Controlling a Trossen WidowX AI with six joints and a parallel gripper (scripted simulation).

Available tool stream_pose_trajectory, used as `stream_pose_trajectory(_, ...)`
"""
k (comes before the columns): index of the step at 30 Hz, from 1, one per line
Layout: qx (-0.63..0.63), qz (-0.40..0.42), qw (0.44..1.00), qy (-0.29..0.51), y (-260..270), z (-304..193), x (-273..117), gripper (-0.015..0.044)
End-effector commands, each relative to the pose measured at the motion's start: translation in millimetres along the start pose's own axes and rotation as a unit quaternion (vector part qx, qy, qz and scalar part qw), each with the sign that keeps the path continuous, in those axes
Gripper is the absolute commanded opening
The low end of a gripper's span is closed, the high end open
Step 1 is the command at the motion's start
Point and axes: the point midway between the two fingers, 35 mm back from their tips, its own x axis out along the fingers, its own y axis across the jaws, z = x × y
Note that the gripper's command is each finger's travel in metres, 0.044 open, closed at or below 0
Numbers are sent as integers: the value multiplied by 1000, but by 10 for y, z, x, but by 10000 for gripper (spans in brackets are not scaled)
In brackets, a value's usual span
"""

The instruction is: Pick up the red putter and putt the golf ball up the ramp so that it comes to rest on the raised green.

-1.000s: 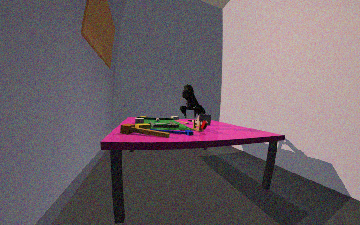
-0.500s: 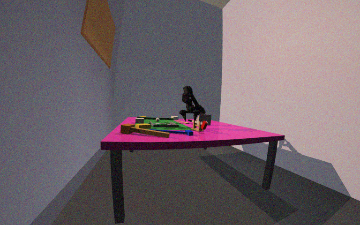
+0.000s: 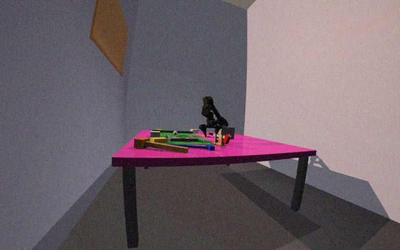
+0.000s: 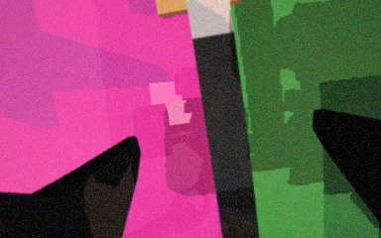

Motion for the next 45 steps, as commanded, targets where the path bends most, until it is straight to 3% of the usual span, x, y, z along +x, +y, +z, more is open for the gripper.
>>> stream_pose_trajectory(1,-4,2,1000,5,19,-26,64,440)
stream_pose_trajectory(3,-4,2,1000,5,19,-26,64,440)
stream_pose_trajectory(18,0,1,1000,1,6,-12,30,46)
stream_pose_trajectory(27,0,1,1000,1,-3,11,-27,0)
stream_pose_trajectory(41,-1,2,1000,-1,3,258,-890,0)
stream_pose_trajectory(45,-3,0,1000,4,-7,237,-846,0)
